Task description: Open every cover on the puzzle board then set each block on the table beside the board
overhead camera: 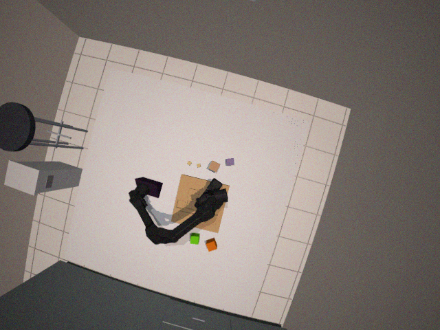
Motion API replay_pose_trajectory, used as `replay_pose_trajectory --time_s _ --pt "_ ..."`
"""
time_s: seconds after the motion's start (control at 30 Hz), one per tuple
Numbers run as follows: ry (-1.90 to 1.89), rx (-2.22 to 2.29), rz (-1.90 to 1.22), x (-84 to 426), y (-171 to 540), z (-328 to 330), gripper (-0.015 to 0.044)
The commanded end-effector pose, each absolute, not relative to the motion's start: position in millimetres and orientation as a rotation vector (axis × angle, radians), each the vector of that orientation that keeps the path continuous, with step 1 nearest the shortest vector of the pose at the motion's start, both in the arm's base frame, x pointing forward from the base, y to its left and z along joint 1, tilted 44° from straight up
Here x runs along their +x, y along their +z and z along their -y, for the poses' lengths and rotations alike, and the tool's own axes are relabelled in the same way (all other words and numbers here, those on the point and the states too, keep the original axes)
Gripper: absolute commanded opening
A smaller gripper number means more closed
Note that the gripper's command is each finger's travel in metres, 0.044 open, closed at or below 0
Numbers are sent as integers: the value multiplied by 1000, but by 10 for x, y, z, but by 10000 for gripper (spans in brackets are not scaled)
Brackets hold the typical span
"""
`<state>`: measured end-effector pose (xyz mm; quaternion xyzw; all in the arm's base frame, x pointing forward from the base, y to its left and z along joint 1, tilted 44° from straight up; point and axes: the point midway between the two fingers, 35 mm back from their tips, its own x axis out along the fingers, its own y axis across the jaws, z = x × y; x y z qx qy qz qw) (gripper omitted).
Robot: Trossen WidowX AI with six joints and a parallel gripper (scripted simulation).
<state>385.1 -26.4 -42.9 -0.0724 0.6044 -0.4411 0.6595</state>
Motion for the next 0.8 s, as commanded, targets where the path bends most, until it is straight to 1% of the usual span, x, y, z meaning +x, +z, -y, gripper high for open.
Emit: replay_pose_trajectory --time_s 0.0,0.77 --pt "-1000 -173 -1374 3825 -470 307 144" --pt "-1001 -173 -1373 3811 -550 382 144"
